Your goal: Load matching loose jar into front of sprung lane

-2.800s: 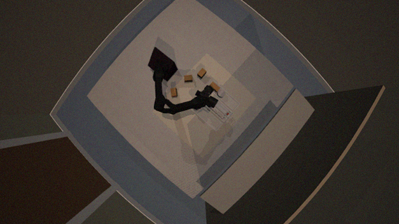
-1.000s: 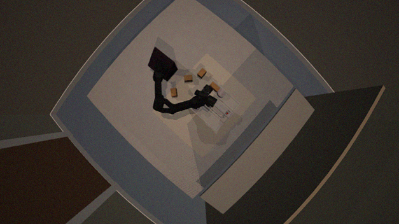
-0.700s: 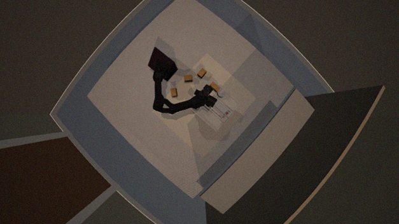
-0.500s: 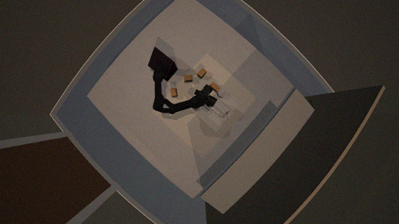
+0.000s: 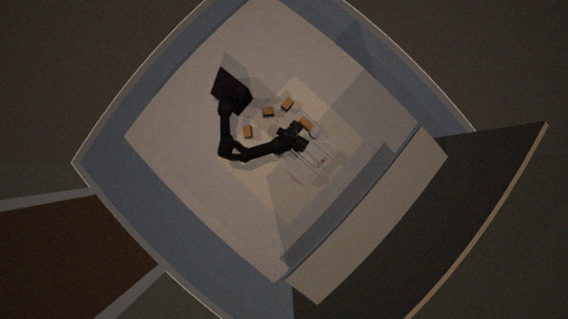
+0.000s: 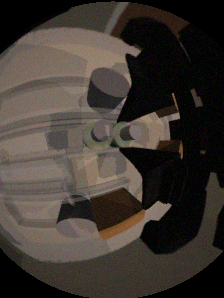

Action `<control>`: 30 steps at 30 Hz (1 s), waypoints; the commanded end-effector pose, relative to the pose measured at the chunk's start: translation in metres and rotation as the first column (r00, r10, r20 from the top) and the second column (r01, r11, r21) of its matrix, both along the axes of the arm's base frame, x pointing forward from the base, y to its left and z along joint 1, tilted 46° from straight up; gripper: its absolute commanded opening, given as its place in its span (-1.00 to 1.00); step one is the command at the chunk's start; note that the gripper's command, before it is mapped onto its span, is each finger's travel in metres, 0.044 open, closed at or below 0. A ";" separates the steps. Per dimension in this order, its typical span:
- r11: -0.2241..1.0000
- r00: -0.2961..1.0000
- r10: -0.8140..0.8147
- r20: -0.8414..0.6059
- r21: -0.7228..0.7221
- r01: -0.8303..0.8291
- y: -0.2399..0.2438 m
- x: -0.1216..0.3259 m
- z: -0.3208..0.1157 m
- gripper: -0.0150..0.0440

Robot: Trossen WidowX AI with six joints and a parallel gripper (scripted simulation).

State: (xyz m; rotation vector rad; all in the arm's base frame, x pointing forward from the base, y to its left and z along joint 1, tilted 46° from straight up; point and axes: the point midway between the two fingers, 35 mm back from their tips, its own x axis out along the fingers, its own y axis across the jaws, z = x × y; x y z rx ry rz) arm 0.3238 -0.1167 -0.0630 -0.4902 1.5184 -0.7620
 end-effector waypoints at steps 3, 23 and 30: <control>1.000 1.000 -0.004 0.002 -0.002 0.004 0.000 0.000 0.000 0.43; 1.000 1.000 -0.004 0.002 -0.002 0.004 0.003 0.001 0.003 0.43; 1.000 1.000 -0.004 0.002 -0.001 0.004 0.015 0.002 0.014 0.43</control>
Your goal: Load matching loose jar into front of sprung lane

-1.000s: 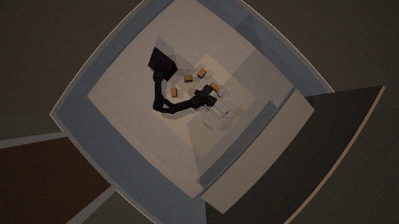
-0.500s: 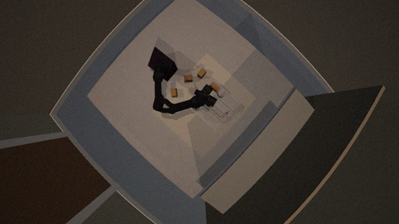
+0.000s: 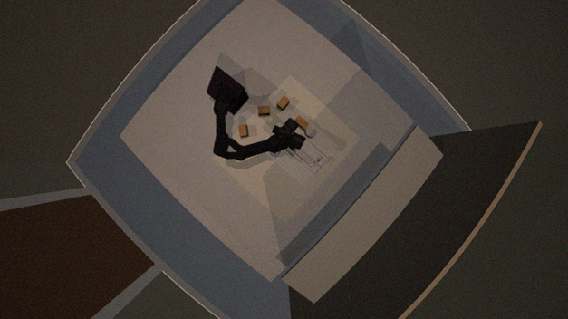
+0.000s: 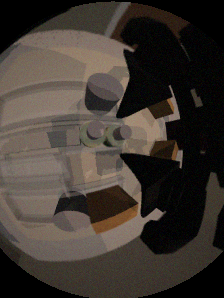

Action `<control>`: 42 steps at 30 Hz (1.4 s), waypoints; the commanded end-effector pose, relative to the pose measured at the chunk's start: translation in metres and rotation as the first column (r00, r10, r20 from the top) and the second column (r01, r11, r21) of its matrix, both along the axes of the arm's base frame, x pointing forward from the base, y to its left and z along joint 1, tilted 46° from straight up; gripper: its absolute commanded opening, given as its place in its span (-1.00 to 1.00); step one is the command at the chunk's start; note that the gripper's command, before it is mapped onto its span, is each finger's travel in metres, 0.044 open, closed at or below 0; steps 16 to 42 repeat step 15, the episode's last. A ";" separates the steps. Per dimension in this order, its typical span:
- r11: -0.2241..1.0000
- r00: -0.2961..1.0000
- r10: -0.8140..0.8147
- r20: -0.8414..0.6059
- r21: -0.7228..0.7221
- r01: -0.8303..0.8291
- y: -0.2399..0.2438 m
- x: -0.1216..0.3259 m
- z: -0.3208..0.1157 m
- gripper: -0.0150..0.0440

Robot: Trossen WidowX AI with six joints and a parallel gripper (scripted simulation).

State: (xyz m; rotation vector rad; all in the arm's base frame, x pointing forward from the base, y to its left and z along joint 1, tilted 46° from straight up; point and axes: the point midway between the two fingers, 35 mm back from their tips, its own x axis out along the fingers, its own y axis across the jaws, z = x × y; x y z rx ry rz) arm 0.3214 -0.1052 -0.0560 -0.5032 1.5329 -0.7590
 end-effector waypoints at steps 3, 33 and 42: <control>1.000 1.000 -0.008 0.021 0.002 0.008 0.003 0.005 0.007 0.43; 1.000 1.000 -0.008 0.019 0.003 0.007 0.009 -0.022 0.006 0.43; 1.000 1.000 -0.008 0.019 0.003 0.007 0.009 -0.022 0.006 0.43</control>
